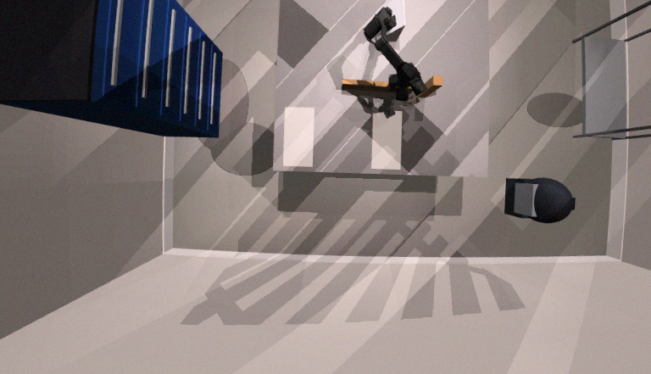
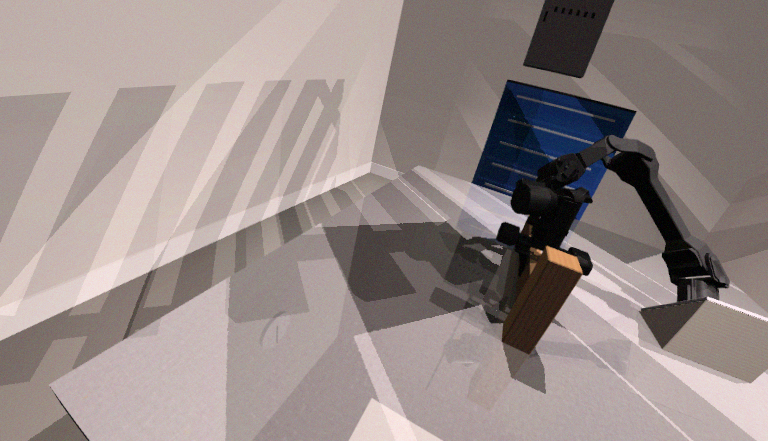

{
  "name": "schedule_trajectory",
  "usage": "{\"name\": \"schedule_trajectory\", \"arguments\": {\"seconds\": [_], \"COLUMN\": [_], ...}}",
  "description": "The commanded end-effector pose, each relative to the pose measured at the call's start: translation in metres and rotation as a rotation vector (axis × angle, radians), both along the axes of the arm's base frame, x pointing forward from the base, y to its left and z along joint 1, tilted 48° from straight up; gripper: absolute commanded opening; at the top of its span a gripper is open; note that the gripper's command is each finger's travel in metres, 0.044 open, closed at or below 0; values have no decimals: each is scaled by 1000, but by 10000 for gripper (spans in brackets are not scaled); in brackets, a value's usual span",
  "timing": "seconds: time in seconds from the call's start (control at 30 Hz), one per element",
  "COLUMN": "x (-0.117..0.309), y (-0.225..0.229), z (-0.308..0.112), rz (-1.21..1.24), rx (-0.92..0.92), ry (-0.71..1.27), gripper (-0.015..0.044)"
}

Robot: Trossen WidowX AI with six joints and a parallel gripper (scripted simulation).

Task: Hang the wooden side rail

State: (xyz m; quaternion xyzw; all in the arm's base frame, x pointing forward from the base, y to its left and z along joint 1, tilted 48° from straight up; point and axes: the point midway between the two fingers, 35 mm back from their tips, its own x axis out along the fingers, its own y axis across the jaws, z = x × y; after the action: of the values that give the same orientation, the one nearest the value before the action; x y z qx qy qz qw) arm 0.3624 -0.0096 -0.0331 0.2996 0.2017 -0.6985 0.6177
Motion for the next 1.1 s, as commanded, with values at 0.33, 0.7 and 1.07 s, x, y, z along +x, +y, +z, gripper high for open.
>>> {"name": "schedule_trajectory", "arguments": {"seconds": [0.33, 0.7, 1.07], "x": [1, 2, 3], "y": [8, 8, 8], "z": [3, 3, 1], "rz": [10, 10, 10], "rx": [4, 4, 4], "ry": [-8, -8, -8], "gripper": [0, 0, 0]}}
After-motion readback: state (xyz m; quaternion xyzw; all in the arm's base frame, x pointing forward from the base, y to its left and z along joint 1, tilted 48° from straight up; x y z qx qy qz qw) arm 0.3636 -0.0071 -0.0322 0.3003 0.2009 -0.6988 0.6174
